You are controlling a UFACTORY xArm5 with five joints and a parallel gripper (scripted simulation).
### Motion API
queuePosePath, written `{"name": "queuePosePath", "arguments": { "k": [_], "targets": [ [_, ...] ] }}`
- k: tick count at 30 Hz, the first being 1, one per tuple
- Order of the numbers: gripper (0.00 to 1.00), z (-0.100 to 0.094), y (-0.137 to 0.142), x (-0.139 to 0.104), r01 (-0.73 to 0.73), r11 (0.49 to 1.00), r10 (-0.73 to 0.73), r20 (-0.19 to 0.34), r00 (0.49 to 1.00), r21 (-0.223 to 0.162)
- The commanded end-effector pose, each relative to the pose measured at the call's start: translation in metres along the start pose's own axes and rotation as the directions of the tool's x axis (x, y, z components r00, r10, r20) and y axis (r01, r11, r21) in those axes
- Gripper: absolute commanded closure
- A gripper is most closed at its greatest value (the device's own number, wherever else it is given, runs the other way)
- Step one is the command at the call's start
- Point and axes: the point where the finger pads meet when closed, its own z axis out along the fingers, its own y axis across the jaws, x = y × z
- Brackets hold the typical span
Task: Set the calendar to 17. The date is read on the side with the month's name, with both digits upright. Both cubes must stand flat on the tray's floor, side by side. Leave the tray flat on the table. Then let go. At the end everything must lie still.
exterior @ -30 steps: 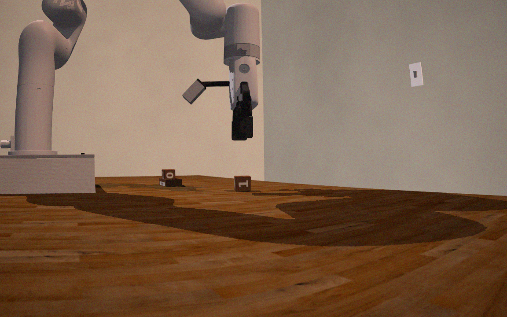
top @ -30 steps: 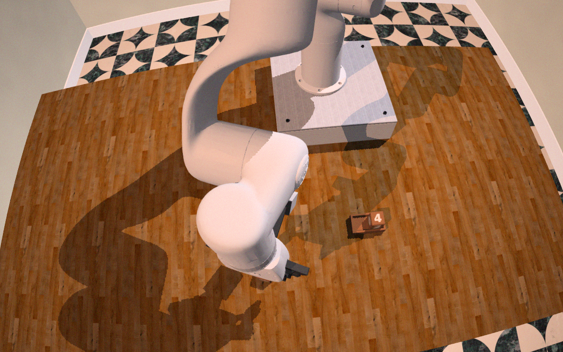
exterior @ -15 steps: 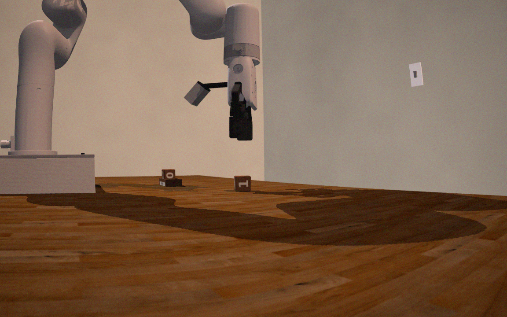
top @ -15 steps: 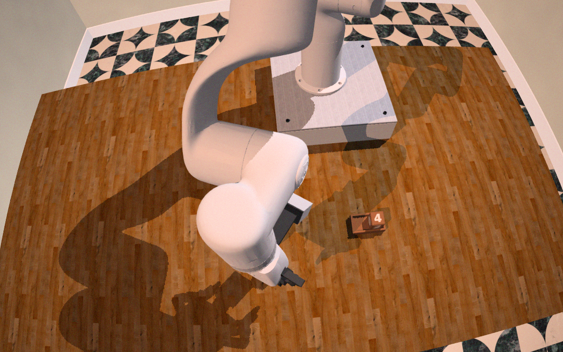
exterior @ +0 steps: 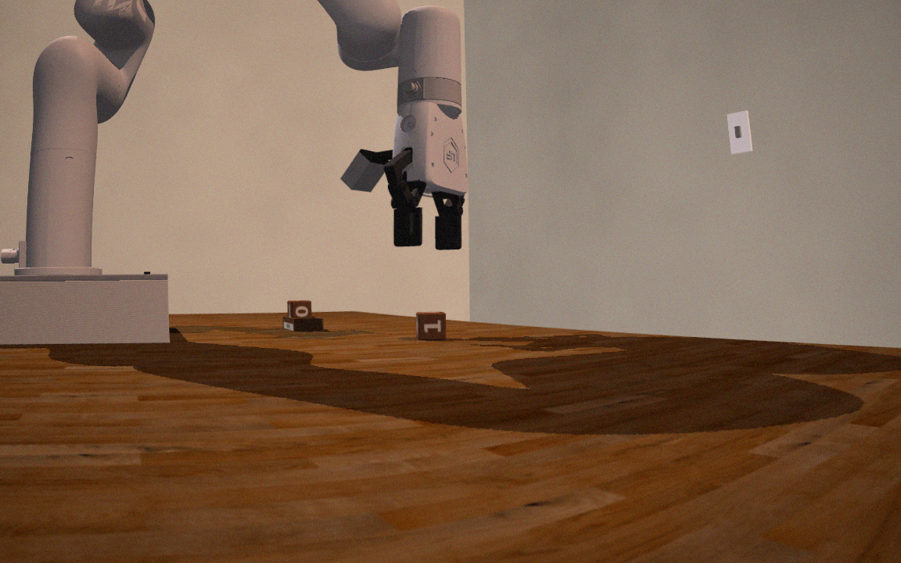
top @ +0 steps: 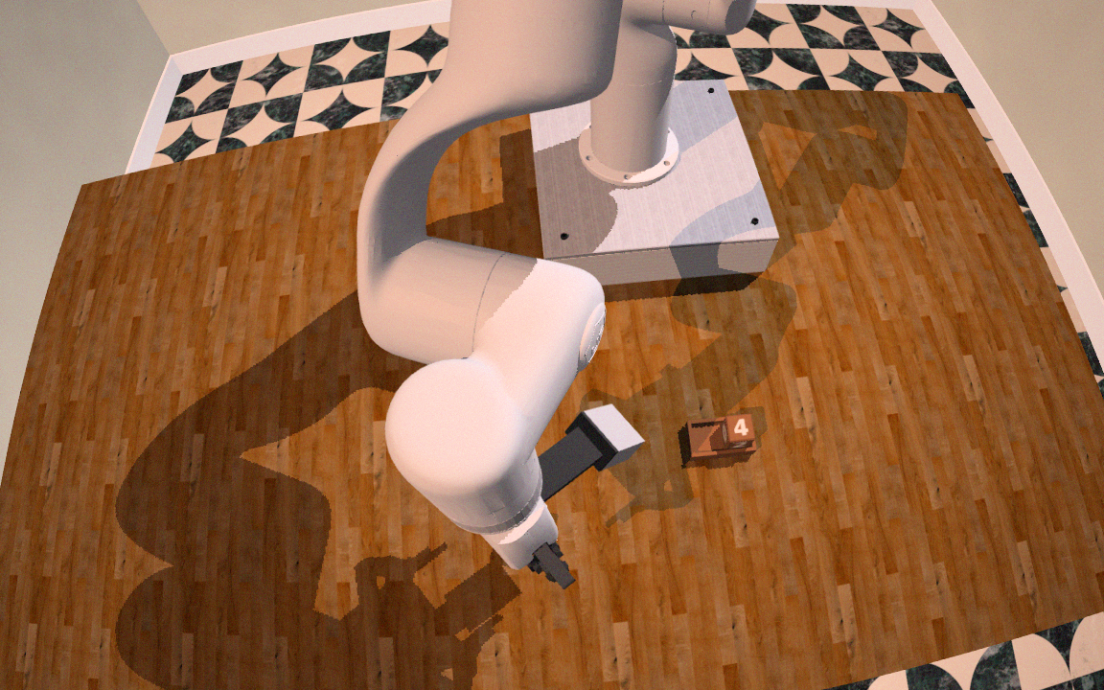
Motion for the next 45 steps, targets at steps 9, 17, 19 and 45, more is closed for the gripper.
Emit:
{"name": "queuePosePath", "arguments": {
  "k": [9,17,19,45],
  "targets": [
    [0.00,-0.0009,0.0006,-0.0010,-0.365,0.931,0.365,0.002,0.931,-0.003],
    [0.00,-0.0007,0.0005,-0.0009,-0.518,0.856,0.518,0.002,0.856,-0.004],
    [0.00,-0.0006,0.0005,-0.0009,-0.572,0.820,0.572,0.001,0.820,-0.004],
    [0.00,0.0003,0.0002,-0.0007,-0.948,0.319,0.948,-0.001,0.319,-0.004]
  ]
}}
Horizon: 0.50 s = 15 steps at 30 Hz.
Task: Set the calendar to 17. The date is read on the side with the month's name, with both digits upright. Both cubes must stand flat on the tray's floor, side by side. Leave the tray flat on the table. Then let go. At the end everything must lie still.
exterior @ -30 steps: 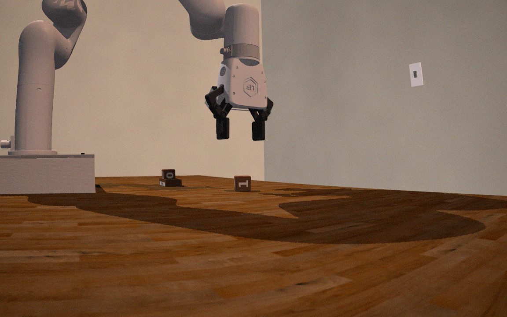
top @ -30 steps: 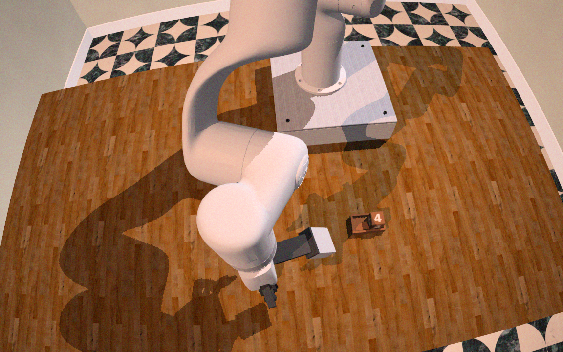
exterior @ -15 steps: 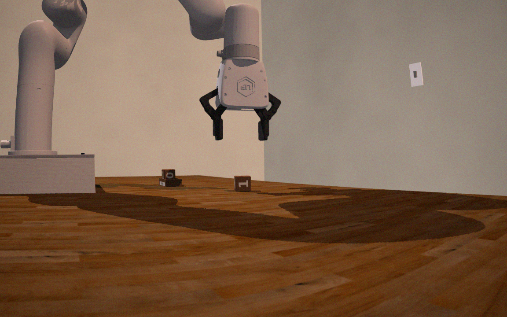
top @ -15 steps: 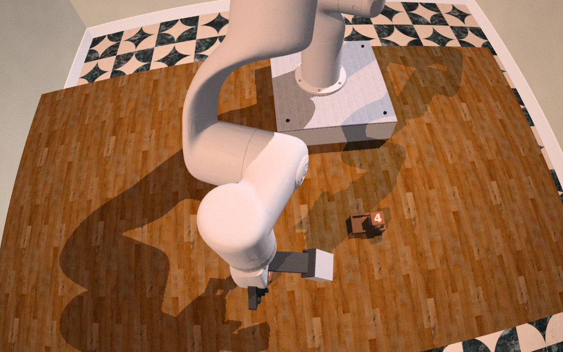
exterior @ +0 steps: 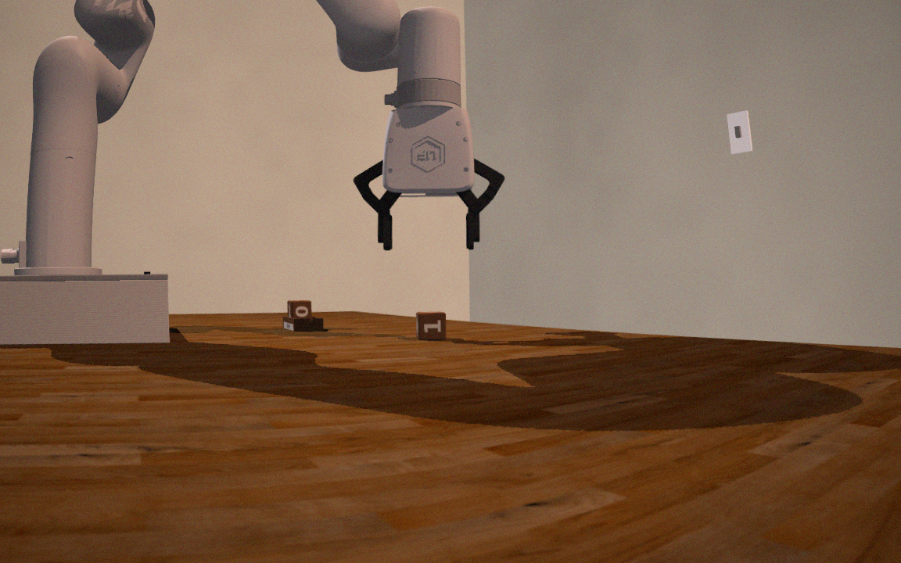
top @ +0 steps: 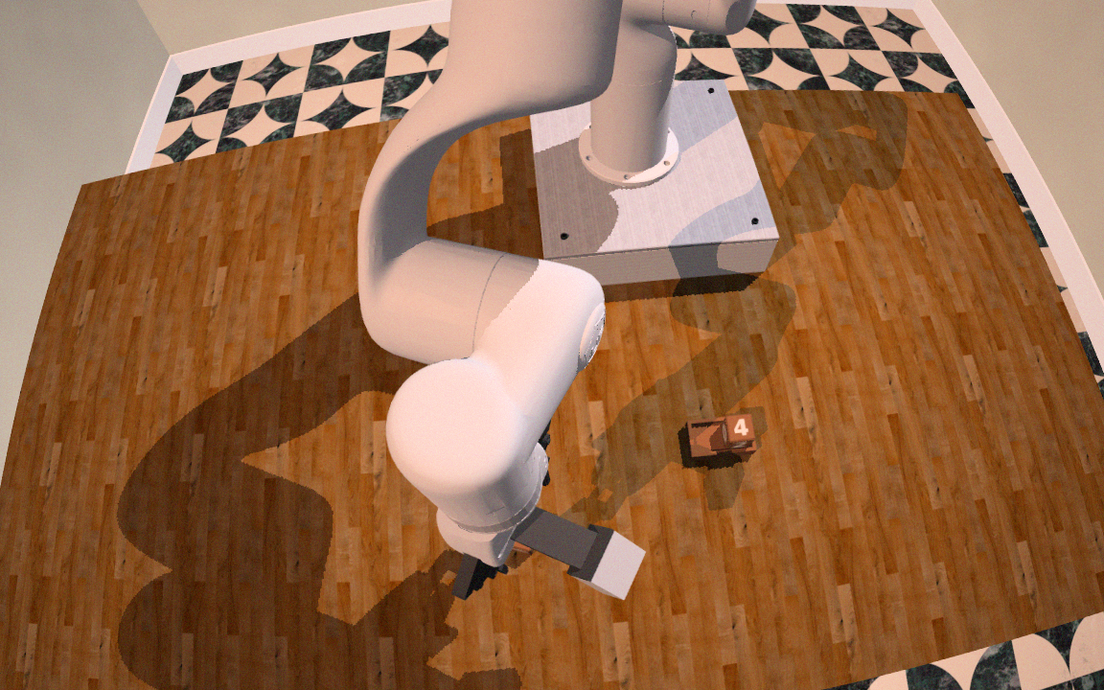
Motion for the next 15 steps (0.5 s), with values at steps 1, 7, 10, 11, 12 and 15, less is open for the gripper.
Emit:
{"name": "queuePosePath", "arguments": {
  "k": [1,7,10,11,12,15],
  "targets": [
    [0.00,-0.0012,0.0013,0.0002,-0.148,0.989,0.148,-0.001,0.989,-0.004],
    [0.00,-0.0010,0.0012,0.0001,-0.305,0.952,0.305,-0.002,0.952,-0.004],
    [0.00,-0.0009,0.0012,0.0001,-0.376,0.927,0.376,-0.002,0.927,-0.003],
    [0.00,-0.0009,0.0012,0.0001,-0.400,0.916,0.400,-0.002,0.916,-0.003],
    [0.00,-0.0008,0.0012,0.0001,-0.421,0.907,0.421,-0.002,0.907,-0.003],
    [0.00,-0.0007,0.0011,0.0001,-0.489,0.872,0.489,-0.002,0.872,-0.003]
  ]
}}
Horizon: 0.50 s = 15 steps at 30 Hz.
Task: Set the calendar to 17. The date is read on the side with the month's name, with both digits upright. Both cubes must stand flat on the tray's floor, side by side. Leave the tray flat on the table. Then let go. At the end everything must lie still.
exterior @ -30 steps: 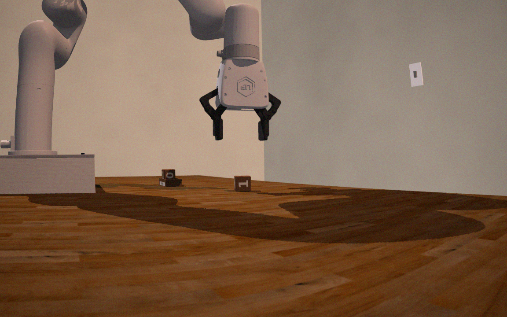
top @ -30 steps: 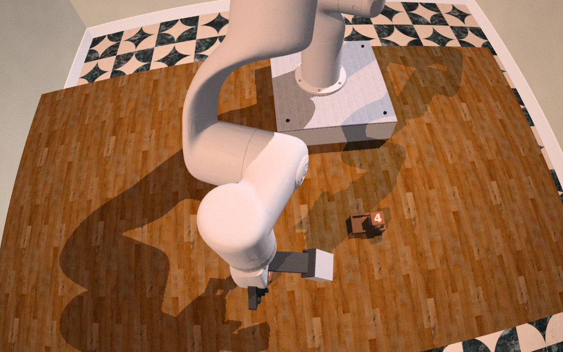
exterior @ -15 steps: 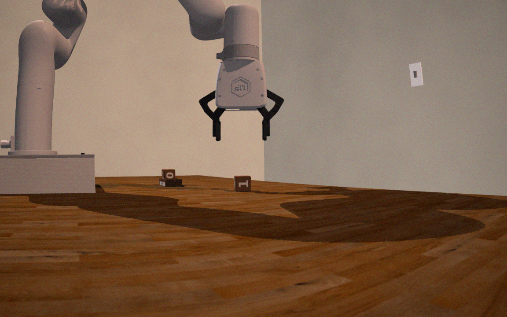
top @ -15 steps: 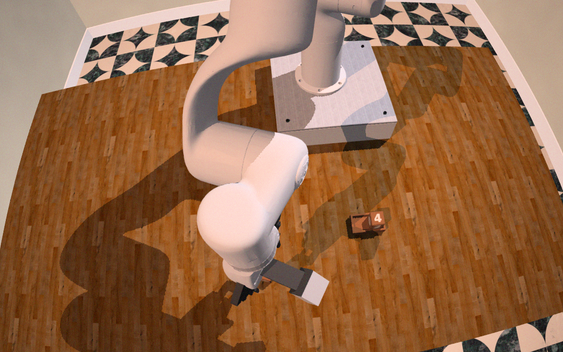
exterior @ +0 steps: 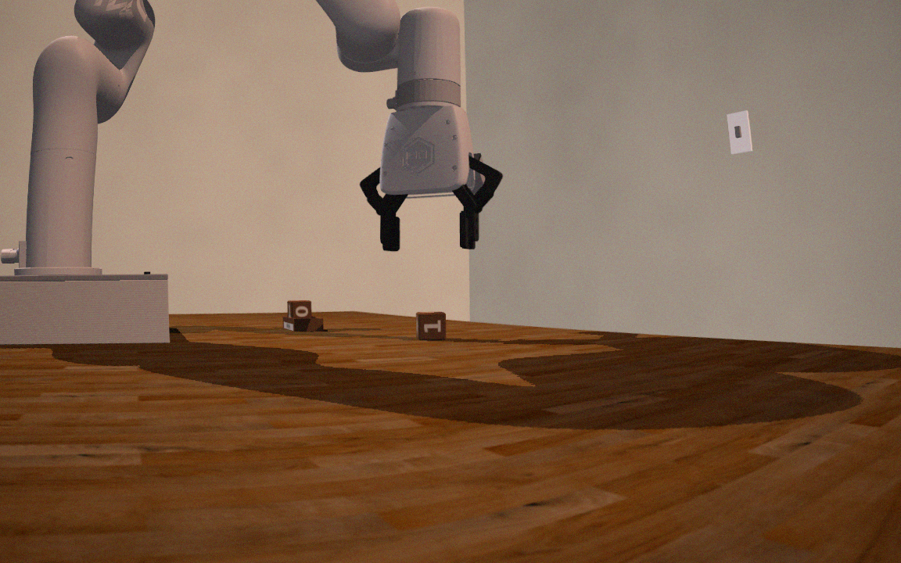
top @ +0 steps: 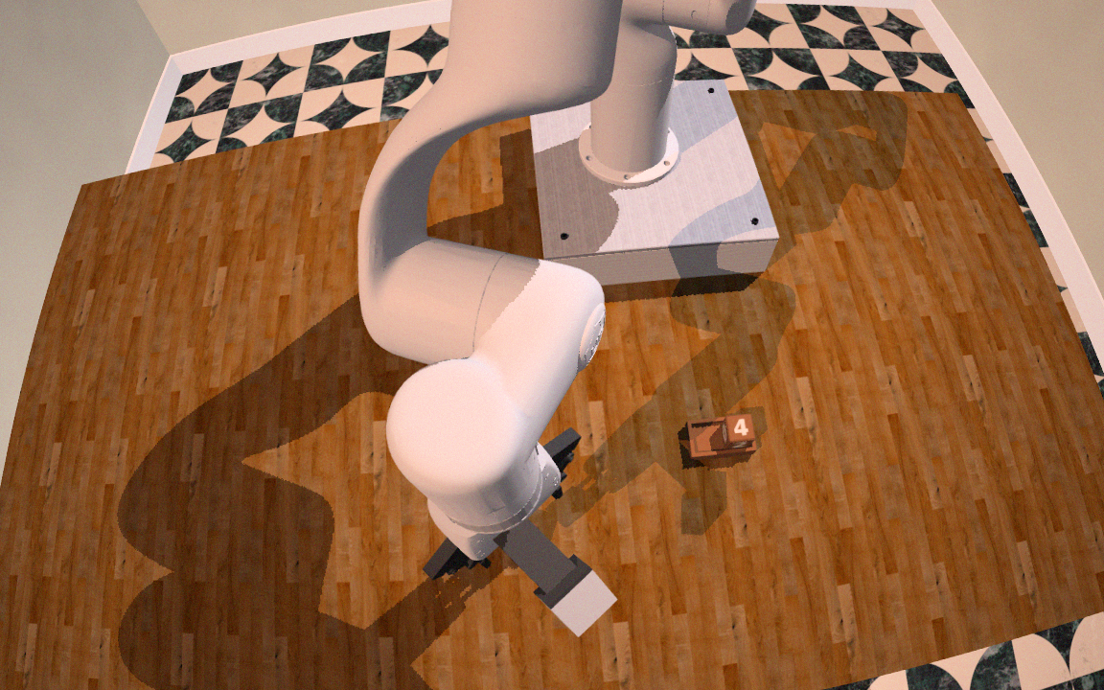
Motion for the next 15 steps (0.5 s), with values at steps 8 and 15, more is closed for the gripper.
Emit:
{"name": "queuePosePath", "arguments": {
  "k": [8,15],
  "targets": [
    [0.00,-0.0010,0.0011,0.0005,-0.330,0.944,0.330,-0.003,0.944,-0.003],
    [0.00,-0.0007,0.0010,0.0005,-0.474,0.880,0.474,-0.003,0.880,-0.002]
  ]
}}
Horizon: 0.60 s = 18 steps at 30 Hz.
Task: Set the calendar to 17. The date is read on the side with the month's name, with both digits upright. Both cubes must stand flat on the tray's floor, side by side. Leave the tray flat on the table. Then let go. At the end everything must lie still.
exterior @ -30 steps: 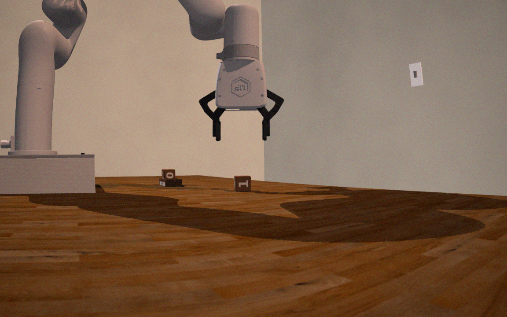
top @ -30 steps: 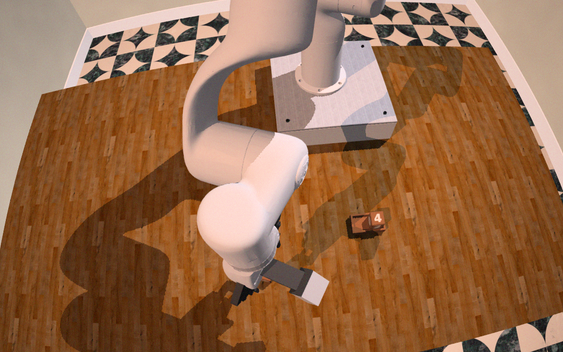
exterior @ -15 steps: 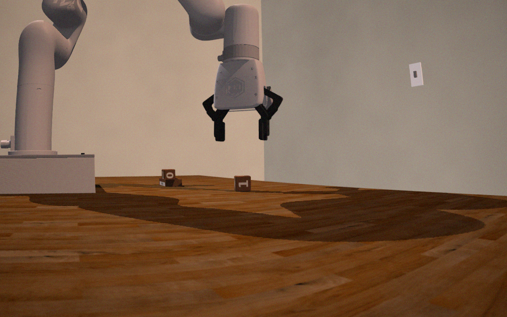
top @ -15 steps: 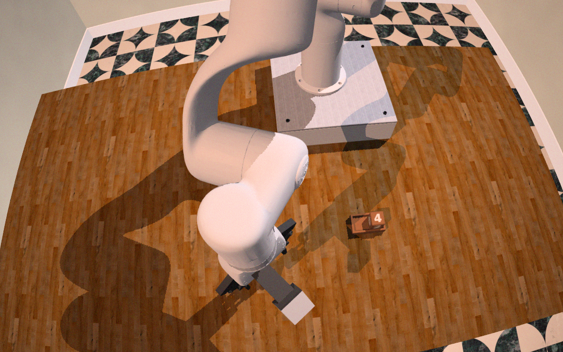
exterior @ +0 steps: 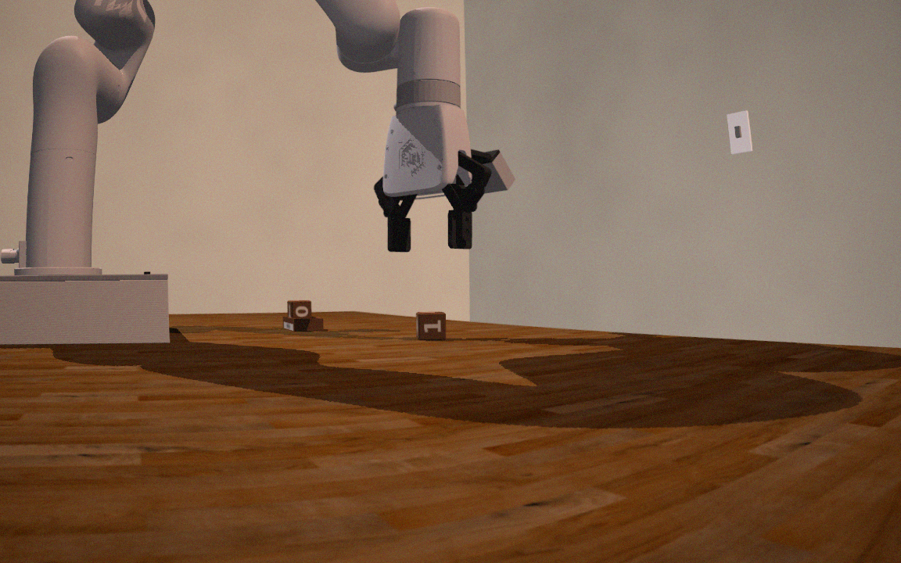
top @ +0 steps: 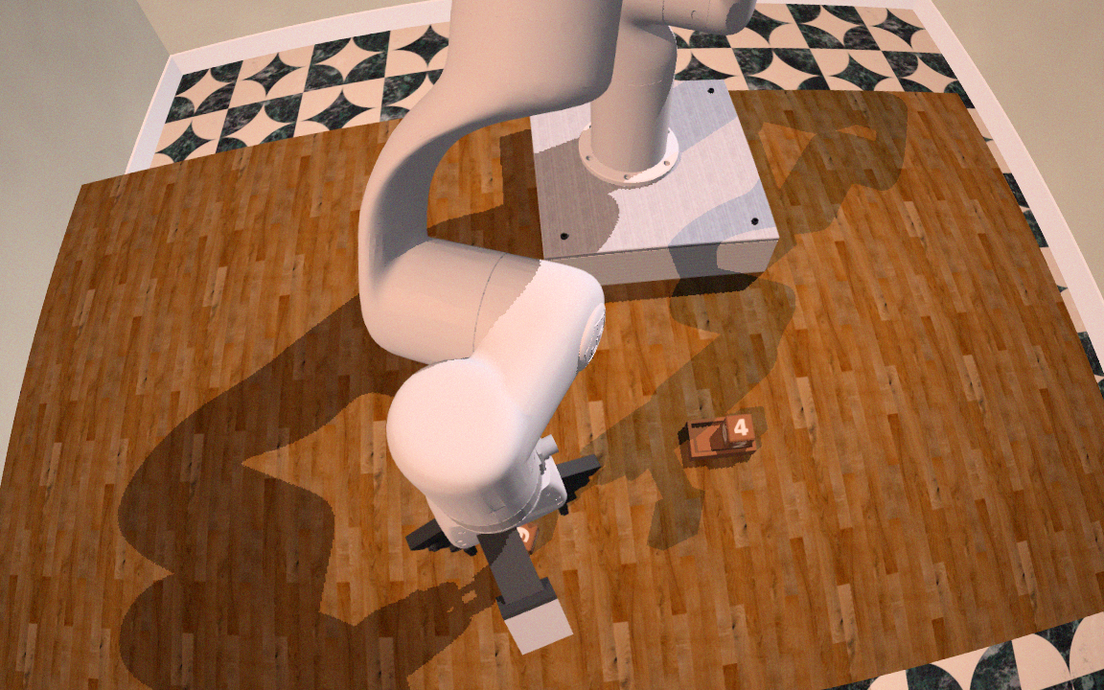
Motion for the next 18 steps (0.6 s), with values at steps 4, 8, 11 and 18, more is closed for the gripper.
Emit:
{"name": "queuePosePath", "arguments": {
  "k": [4,8,11,18],
  "targets": [
    [0.00,-0.0011,0.0008,0.0009,-0.247,0.969,0.247,-0.004,0.969,-0.002],
    [0.00,-0.0010,0.0008,0.0009,-0.302,0.953,0.302,-0.004,0.953,-0.002],
    [0.00,-0.0009,0.0008,0.0009,-0.392,0.920,0.392,-0.004,0.920,-0.001],
    [0.00,-0.0007,0.0008,0.0008,-0.529,0.848,0.529,-0.004,0.848,-0.001]
  ]
}}
